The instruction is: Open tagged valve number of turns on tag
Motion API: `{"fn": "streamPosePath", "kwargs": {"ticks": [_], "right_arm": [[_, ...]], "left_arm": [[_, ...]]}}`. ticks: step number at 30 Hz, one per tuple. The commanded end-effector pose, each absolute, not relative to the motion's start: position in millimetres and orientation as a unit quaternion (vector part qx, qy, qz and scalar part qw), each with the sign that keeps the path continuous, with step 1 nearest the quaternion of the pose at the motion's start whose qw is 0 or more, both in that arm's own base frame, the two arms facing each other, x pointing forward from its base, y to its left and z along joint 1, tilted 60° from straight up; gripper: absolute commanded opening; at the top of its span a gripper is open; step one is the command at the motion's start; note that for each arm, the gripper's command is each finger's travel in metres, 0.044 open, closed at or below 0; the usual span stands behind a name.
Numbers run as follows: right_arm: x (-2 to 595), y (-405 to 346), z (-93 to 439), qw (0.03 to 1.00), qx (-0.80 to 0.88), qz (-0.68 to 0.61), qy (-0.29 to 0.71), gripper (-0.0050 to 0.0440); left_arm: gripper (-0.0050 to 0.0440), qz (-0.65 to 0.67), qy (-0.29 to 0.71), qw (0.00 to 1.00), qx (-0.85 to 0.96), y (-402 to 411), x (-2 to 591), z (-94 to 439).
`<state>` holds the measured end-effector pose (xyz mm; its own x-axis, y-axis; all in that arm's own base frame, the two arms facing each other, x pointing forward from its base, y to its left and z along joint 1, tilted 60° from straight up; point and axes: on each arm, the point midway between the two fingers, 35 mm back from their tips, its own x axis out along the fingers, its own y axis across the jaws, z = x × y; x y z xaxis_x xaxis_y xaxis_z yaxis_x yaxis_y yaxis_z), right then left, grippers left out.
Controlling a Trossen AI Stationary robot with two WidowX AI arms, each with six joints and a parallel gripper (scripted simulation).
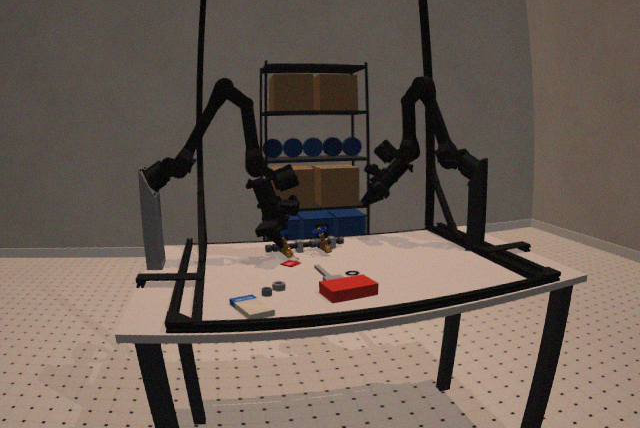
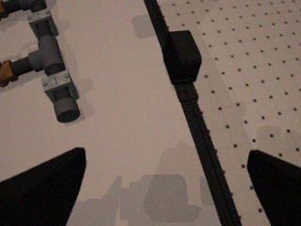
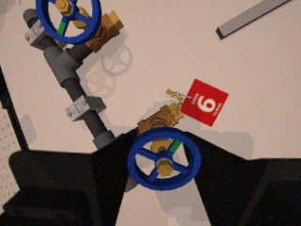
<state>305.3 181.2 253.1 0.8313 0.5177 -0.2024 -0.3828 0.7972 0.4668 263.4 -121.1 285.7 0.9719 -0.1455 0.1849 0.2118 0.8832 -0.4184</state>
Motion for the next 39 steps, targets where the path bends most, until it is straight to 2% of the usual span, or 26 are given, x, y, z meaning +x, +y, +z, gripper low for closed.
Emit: {"fn": "streamPosePath", "kwargs": {"ticks": [1, 9, 11, 26, 31, 37, 39], "right_arm": [[305.3, 181.2, 253.1, 0.951, 0.103, 0.258, 0.134, 0.0000], [305.3, 181.2, 253.1, 0.954, -0.076, 0.278, 0.083, 0.0000], [305.3, 181.2, 253.1, 0.954, -0.076, 0.278, 0.083, 0.0000], [305.3, 181.2, 253.1, 0.856, -0.427, 0.290, -0.027, 0.0000], [305.3, 181.2, 253.1, 0.809, -0.511, 0.286, -0.056, 0.0000], [305.3, 181.2, 253.1, 0.803, -0.520, 0.285, -0.059, 0.0000], [305.3, 181.2, 253.1, 0.814, -0.502, 0.286, -0.052, 0.0048]], "left_arm": [[0.0400, -0.092, -0.074, 0.968, -0.223, -121.1, 263.4, 285.7], [0.0400, -0.092, -0.074, 0.968, -0.223, -121.1, 263.4, 285.7], [0.0400, -0.092, -0.074, 0.968, -0.223, -121.1, 263.4, 285.7], [0.0400, -0.092, -0.074, 0.968, -0.223, -121.1, 263.4, 285.7], [0.0400, -0.092, -0.074, 0.968, -0.223, -121.1, 263.4, 285.7], [0.0400, -0.092, -0.074, 0.968, -0.223, -121.1, 263.4, 285.7], [0.0400, -0.092, -0.074, 0.968, -0.223, -121.1, 263.4, 285.7]]}}
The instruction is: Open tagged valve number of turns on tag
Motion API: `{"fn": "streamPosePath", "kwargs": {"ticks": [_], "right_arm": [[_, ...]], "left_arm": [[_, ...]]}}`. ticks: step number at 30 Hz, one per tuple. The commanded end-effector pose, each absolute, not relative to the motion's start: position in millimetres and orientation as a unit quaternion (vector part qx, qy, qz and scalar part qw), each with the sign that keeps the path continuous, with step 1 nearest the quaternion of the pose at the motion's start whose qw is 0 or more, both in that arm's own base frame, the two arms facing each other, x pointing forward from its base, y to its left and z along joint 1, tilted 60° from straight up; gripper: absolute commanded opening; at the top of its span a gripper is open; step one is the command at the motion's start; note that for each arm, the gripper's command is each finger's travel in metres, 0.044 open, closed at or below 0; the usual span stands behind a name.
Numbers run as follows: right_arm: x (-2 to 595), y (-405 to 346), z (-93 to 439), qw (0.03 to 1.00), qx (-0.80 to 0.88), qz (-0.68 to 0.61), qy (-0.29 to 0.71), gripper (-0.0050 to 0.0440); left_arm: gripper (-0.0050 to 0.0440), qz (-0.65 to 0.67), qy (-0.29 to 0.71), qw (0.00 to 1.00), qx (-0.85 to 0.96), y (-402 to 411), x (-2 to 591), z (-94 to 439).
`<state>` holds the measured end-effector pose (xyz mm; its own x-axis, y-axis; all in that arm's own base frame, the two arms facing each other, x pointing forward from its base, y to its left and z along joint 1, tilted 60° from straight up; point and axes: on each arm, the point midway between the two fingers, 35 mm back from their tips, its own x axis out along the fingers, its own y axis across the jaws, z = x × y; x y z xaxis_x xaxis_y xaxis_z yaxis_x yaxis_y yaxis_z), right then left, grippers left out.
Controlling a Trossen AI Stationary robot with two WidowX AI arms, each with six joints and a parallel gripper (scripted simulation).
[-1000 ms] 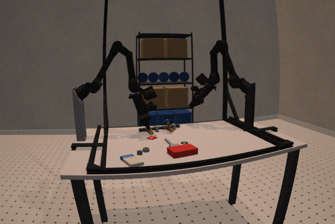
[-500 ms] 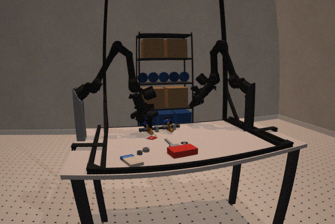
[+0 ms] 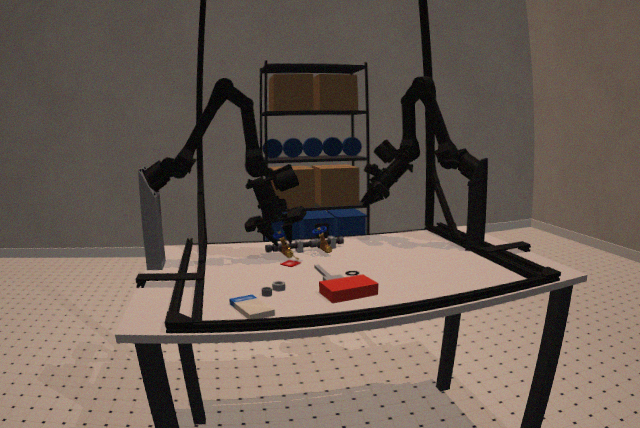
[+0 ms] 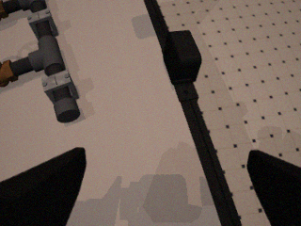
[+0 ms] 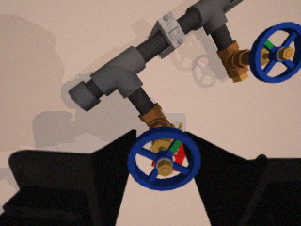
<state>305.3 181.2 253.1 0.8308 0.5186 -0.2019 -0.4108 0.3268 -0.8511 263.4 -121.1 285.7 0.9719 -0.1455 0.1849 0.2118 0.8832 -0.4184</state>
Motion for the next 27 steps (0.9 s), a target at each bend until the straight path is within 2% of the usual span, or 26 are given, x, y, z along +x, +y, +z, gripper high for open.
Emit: {"fn": "streamPosePath", "kwargs": {"ticks": [1, 4, 6, 17, 27], "right_arm": [[305.3, 181.2, 253.1, 0.814, -0.502, 0.286, -0.052, 0.0072], [305.3, 181.2, 253.1, 0.814, -0.502, 0.286, -0.052, 0.0144], [305.3, 181.2, 253.1, 0.814, -0.502, 0.286, -0.052, 0.0144], [305.3, 181.2, 253.1, 0.814, -0.502, 0.286, -0.052, 0.0400], [305.3, 181.2, 253.2, 0.912, -0.290, 0.290, 0.019, 0.0400]], "left_arm": [[0.0400, -0.092, -0.074, 0.968, -0.223, -121.1, 263.4, 285.7], [0.0400, -0.092, -0.074, 0.968, -0.223, -121.1, 263.4, 285.7], [0.0400, -0.092, -0.074, 0.968, -0.223, -121.1, 263.4, 285.7], [0.0400, -0.092, -0.074, 0.968, -0.223, -121.1, 263.4, 285.7], [0.0400, -0.092, -0.074, 0.968, -0.223, -121.1, 263.4, 285.7]]}}
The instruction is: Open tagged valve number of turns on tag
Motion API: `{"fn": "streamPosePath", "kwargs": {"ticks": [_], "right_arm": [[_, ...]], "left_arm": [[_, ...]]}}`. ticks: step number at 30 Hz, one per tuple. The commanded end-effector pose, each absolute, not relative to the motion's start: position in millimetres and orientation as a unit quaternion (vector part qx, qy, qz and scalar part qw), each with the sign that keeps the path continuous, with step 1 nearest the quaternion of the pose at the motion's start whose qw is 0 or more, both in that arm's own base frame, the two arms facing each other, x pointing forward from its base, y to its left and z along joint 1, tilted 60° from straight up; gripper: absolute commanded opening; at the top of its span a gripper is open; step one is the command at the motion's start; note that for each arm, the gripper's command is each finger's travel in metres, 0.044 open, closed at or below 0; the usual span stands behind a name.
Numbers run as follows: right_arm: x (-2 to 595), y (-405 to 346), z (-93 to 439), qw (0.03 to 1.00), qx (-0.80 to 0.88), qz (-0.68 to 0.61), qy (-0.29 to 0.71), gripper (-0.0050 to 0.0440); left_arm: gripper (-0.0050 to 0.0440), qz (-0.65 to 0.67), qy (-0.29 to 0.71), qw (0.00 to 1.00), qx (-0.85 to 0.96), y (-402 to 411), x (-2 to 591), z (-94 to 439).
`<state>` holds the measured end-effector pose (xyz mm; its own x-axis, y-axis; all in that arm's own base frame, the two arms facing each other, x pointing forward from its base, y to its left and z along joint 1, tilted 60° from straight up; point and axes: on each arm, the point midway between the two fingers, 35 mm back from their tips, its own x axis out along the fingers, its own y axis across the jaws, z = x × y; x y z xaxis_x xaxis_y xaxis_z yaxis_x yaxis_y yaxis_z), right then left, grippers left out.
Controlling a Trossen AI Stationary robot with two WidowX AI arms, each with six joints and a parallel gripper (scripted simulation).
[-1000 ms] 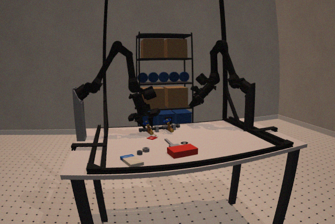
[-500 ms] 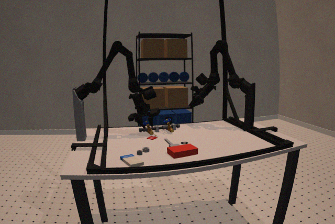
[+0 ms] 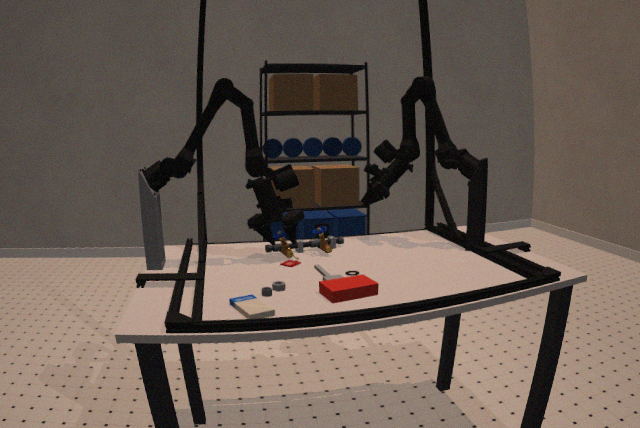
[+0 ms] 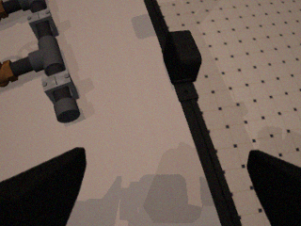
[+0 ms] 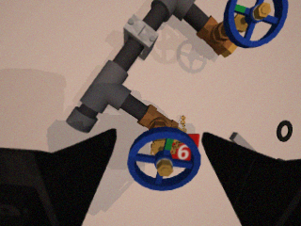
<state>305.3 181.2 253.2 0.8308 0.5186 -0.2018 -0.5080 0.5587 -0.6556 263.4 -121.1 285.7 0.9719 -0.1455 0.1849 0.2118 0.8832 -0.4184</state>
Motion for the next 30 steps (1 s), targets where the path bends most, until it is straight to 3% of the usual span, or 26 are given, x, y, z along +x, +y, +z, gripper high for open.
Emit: {"fn": "streamPosePath", "kwargs": {"ticks": [1, 14, 26, 30], "right_arm": [[305.3, 181.2, 253.2, 0.918, -0.269, 0.290, 0.025, 0.0400], [305.3, 181.2, 253.2, 0.957, -0.001, 0.271, 0.106, 0.0400], [305.3, 181.2, 253.1, 0.917, 0.272, 0.229, 0.179, 0.0400], [305.3, 181.2, 253.1, 0.913, 0.286, 0.227, 0.182, 0.0400]], "left_arm": [[0.0400, -0.092, -0.074, 0.968, -0.223, -121.1, 263.4, 285.7], [0.0400, -0.092, -0.074, 0.968, -0.223, -121.1, 263.4, 285.7], [0.0400, -0.092, -0.074, 0.968, -0.223, -121.1, 263.4, 285.7], [0.0400, -0.092, -0.074, 0.968, -0.223, -121.1, 263.4, 285.7]]}}
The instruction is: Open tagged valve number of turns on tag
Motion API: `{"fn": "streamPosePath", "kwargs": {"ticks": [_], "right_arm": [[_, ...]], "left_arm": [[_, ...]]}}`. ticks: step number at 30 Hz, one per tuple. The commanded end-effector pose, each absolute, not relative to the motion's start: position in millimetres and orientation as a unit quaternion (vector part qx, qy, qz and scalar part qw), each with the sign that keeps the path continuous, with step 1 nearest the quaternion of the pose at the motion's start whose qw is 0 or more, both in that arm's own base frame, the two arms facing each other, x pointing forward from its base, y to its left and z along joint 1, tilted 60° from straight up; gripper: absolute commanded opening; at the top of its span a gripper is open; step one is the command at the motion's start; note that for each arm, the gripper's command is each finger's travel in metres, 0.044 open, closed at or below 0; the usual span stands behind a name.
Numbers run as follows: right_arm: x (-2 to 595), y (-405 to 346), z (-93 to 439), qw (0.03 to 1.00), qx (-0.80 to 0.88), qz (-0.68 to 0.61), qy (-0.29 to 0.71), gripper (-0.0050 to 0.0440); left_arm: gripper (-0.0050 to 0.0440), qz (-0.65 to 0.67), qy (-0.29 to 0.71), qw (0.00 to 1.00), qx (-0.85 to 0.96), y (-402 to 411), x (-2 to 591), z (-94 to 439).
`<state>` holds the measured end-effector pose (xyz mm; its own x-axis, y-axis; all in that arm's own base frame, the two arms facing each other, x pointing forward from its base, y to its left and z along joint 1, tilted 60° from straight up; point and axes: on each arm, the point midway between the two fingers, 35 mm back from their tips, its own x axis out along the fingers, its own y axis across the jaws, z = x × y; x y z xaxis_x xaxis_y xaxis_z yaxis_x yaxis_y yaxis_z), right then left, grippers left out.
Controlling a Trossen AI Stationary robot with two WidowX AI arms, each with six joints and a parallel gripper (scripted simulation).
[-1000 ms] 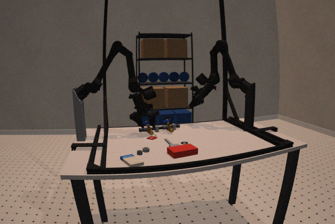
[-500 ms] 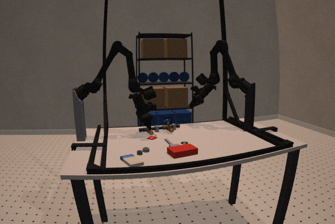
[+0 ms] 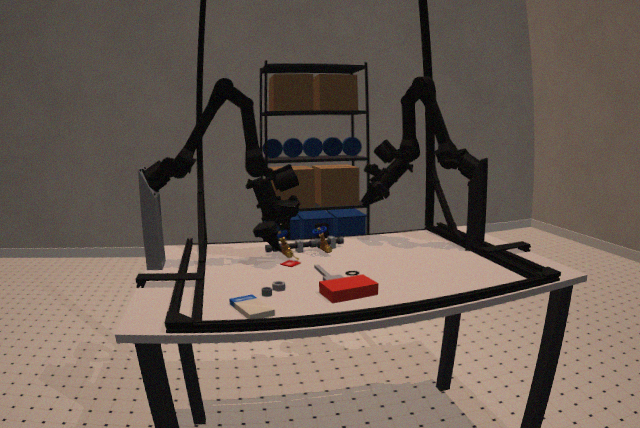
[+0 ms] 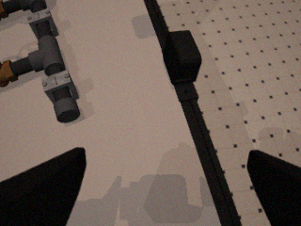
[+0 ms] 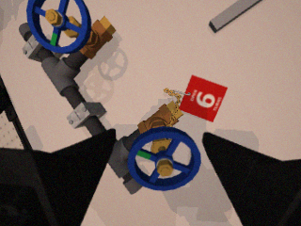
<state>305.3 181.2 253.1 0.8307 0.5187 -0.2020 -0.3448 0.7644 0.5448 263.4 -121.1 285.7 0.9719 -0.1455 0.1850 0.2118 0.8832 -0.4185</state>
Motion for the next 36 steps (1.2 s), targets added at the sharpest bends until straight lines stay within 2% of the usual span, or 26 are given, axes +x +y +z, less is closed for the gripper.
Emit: {"fn": "streamPosePath", "kwargs": {"ticks": [1, 5, 15, 20, 27, 36], "right_arm": [[305.3, 181.2, 253.1, 0.913, 0.286, 0.227, 0.182, 0.0400], [305.3, 181.2, 253.1, 0.913, 0.286, 0.227, 0.182, 0.0400], [305.1, 181.1, 253.1, 0.916, 0.276, 0.229, 0.179, 0.0160], [305.1, 181.1, 253.1, 0.916, 0.276, 0.229, 0.179, 0.0160], [305.1, 181.1, 253.1, 0.916, 0.276, 0.229, 0.179, 0.0000], [305.3, 181.2, 253.1, 0.924, 0.247, 0.234, 0.172, 0.0000]], "left_arm": [[0.0400, -0.092, -0.074, 0.968, -0.223, -121.1, 263.4, 285.7], [0.0400, -0.092, -0.074, 0.968, -0.223, -121.1, 263.4, 285.7], [0.0400, -0.092, -0.074, 0.968, -0.223, -121.1, 263.4, 285.7], [0.0400, -0.092, -0.074, 0.968, -0.223, -121.1, 263.4, 285.7], [0.0400, -0.092, -0.074, 0.968, -0.223, -121.1, 263.4, 285.7], [0.0400, -0.092, -0.074, 0.968, -0.223, -121.1, 263.4, 285.7]]}}
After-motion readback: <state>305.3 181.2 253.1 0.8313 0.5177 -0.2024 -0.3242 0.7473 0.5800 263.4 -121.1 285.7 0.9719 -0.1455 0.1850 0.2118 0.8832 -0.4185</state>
